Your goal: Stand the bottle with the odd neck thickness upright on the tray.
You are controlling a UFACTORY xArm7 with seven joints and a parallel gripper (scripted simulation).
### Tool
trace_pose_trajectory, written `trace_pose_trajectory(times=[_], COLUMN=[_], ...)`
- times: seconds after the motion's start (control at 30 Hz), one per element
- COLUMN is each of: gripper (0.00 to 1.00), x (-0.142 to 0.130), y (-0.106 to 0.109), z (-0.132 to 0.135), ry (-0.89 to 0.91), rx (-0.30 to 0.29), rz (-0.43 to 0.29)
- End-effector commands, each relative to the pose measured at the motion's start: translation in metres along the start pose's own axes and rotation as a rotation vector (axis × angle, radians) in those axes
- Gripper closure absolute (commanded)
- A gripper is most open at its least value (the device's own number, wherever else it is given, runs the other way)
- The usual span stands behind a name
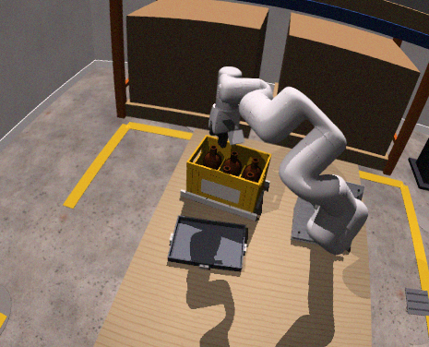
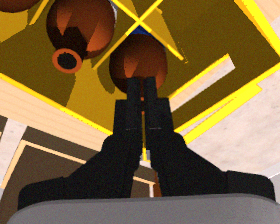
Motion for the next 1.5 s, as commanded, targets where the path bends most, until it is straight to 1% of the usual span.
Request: trace_pose_trajectory(times=[0.0,0.17,0.43,0.47,1.47], gripper=[1.0,1.0,1.0,0.35,0.35], x=[-0.042,-0.072,-0.073,-0.073,-0.073], y=[0.001,-0.003,-0.004,-0.004,-0.004], z=[0.008,0.01,0.01,0.01,0.01], ry=[-0.001,0.002,0.002,0.002,0.002], rx=[0.002,0.0,-0.001,-0.001,-0.001], rz=[0.007,0.011,0.011,0.011,0.011])
Point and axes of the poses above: the point where the finger pads meet when closed, its own y axis back along the fingers, its own z axis across the jaws, x = y × z, the point moved 2 cm from there along y, back along the fingers, and after that the axes turned 11 degrees about -y, right-handed, at the moved point
